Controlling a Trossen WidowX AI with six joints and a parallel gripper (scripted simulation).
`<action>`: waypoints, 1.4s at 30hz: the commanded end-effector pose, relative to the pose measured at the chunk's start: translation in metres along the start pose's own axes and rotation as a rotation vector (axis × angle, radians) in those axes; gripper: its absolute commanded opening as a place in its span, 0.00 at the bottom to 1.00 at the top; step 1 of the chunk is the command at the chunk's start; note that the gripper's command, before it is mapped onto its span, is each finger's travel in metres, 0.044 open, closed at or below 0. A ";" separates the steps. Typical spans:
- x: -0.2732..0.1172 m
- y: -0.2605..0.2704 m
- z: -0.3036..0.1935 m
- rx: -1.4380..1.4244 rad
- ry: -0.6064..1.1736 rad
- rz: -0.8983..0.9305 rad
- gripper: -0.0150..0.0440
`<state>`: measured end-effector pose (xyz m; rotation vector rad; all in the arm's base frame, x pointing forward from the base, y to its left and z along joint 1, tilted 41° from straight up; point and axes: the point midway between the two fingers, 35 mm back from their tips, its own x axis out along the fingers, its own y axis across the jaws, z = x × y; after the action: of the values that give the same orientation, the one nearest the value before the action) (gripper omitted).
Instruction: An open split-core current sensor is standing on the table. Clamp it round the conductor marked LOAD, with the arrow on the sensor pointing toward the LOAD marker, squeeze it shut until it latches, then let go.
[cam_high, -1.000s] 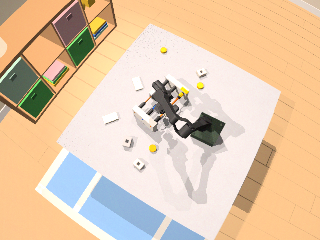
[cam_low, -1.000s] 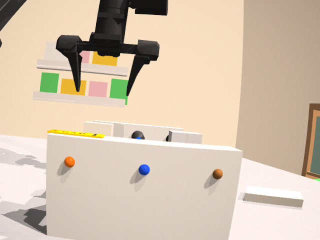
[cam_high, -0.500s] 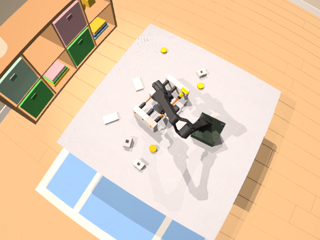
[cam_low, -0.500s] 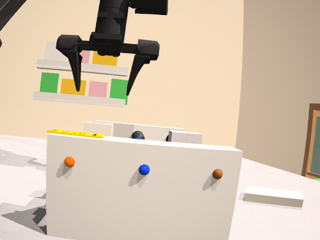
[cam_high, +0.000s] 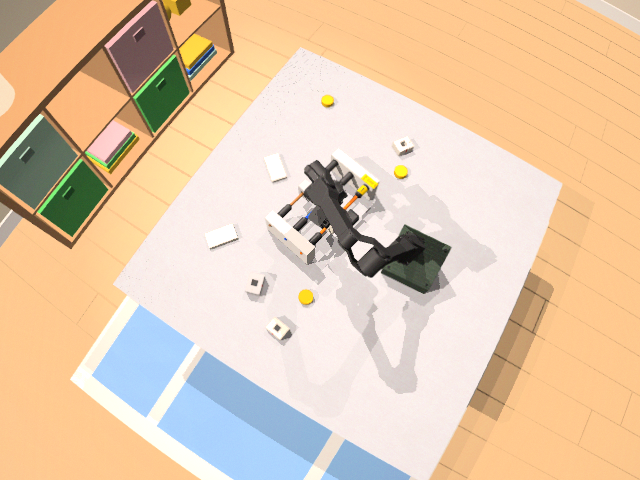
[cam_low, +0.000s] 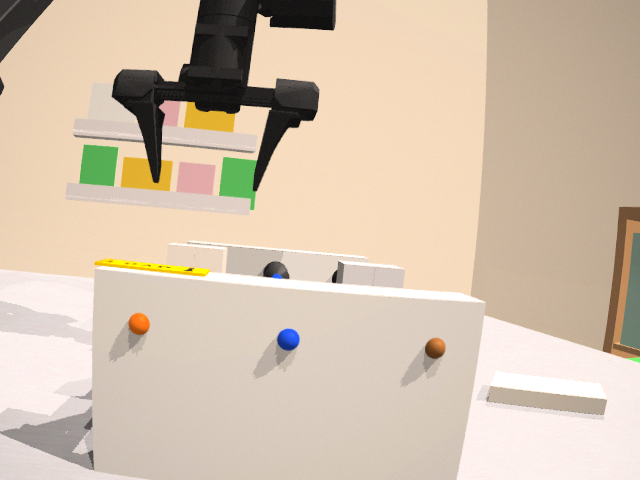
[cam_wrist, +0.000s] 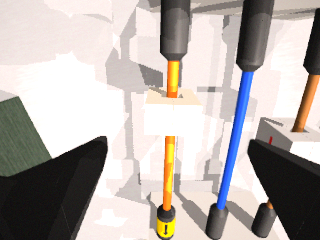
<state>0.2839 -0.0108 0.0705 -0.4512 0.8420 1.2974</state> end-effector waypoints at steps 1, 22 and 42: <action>0.000 0.000 0.000 -0.006 0.004 0.000 1.00; -0.001 0.076 -0.128 0.638 -0.902 -0.307 1.00; 0.000 0.073 -0.126 0.611 -0.844 -0.261 1.00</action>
<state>0.1750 -0.0846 0.0015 0.4716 0.3693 0.7691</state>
